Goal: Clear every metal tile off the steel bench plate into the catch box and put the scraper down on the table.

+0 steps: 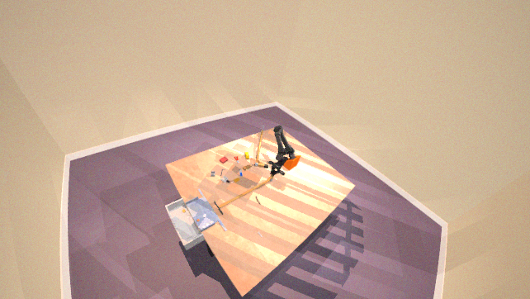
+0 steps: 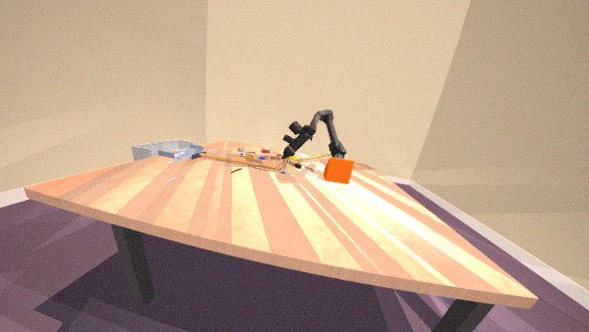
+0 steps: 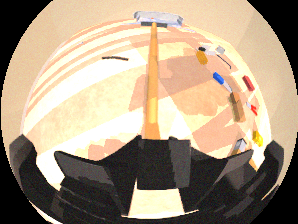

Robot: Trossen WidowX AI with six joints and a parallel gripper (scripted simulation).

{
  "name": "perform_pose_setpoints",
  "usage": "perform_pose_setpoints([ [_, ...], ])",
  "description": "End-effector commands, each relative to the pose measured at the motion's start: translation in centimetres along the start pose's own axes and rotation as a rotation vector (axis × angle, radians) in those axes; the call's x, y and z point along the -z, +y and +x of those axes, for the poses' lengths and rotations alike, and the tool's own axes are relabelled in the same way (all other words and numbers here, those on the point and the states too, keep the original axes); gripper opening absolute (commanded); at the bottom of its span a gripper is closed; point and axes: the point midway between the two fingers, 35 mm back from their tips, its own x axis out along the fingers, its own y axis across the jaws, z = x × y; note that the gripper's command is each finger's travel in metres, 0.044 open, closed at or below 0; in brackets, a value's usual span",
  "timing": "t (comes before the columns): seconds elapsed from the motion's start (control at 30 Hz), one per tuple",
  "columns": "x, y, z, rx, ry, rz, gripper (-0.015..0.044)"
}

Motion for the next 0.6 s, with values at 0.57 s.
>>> perform_pose_setpoints([
  [0.57,-3.0,0.5,1.8,-0.008,-0.008,-0.001,0.0],
])
